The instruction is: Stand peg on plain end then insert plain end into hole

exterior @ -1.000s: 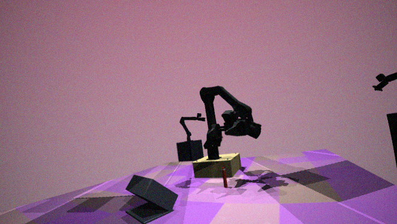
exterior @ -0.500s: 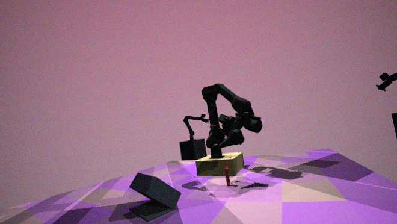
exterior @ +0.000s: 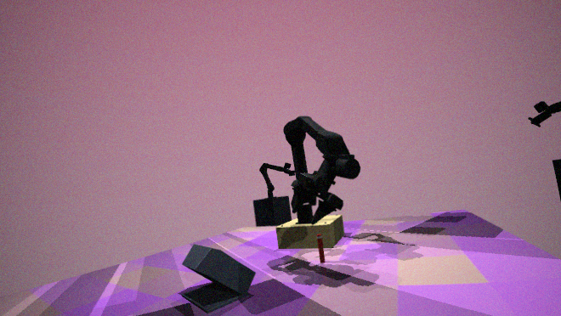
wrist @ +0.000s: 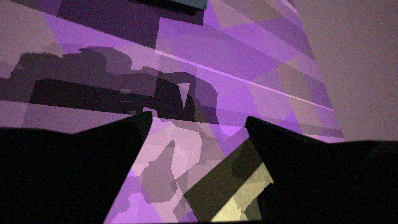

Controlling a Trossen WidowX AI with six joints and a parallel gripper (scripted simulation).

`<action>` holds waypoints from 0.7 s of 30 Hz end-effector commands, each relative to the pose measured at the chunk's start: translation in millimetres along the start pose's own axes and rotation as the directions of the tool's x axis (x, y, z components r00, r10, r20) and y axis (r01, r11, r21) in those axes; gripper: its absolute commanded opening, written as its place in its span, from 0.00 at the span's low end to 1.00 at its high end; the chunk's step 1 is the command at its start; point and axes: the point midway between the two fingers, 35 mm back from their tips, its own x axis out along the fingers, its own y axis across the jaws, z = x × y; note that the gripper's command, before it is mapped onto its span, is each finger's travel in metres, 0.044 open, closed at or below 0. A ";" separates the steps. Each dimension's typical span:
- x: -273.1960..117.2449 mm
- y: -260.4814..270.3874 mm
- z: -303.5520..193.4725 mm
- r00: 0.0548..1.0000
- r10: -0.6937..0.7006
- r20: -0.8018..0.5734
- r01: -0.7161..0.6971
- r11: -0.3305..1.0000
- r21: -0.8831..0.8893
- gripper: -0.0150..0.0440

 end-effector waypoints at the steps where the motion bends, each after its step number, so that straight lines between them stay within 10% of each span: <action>1: 1.7 5.6 -2.3 0.993 0.033 -0.112 -0.036 0.999 -0.019 1.00; 21: -9.0 38.7 10.2 0.799 0.337 -0.498 -0.397 0.918 -0.016 1.00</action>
